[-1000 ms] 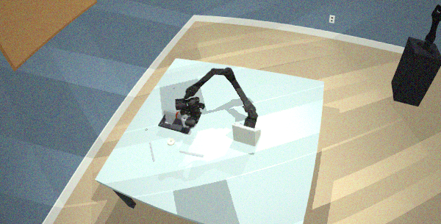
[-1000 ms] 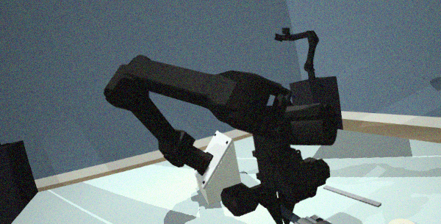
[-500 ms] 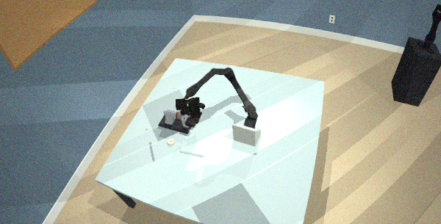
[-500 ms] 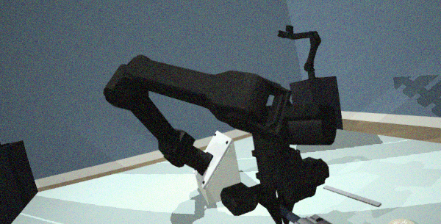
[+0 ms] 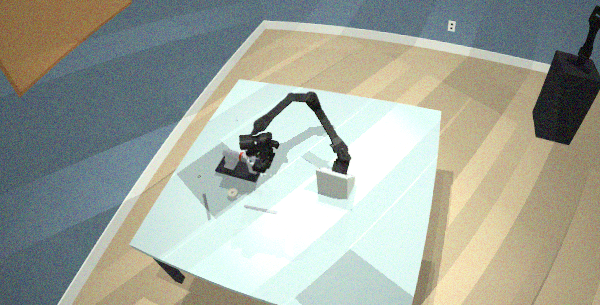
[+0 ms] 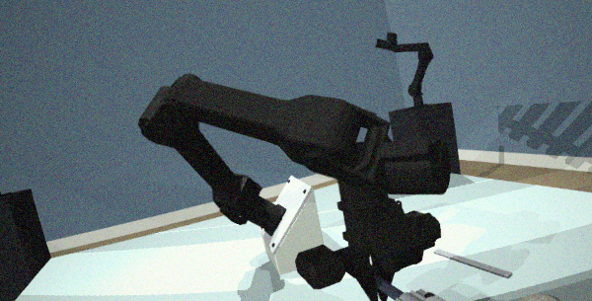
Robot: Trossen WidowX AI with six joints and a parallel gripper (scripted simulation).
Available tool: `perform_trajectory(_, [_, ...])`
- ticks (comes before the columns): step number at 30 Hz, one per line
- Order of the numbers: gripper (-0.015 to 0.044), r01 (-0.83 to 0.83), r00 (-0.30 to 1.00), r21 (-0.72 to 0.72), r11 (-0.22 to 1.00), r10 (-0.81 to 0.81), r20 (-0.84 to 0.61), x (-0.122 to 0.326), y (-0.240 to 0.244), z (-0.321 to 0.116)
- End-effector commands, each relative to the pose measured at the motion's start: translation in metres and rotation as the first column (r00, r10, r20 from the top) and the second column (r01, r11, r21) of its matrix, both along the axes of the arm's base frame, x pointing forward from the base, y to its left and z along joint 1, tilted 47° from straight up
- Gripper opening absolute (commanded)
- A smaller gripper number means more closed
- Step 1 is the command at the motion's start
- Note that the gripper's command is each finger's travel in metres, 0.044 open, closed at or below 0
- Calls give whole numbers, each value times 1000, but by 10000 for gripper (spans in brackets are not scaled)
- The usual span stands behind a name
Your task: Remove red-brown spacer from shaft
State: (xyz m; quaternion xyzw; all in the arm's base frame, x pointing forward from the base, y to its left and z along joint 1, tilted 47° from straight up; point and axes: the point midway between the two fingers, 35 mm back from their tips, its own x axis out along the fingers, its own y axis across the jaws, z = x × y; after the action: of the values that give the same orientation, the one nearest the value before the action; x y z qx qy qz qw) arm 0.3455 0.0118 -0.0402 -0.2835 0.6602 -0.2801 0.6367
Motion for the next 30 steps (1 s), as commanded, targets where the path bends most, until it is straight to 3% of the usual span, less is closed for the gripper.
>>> perform_trajectory(1, [0,2,1000,4,1000,-2,-4,-2,0,-1])
perform_trajectory(30, [0,2,1000,4,1000,-2,-4,-6,0,-1])
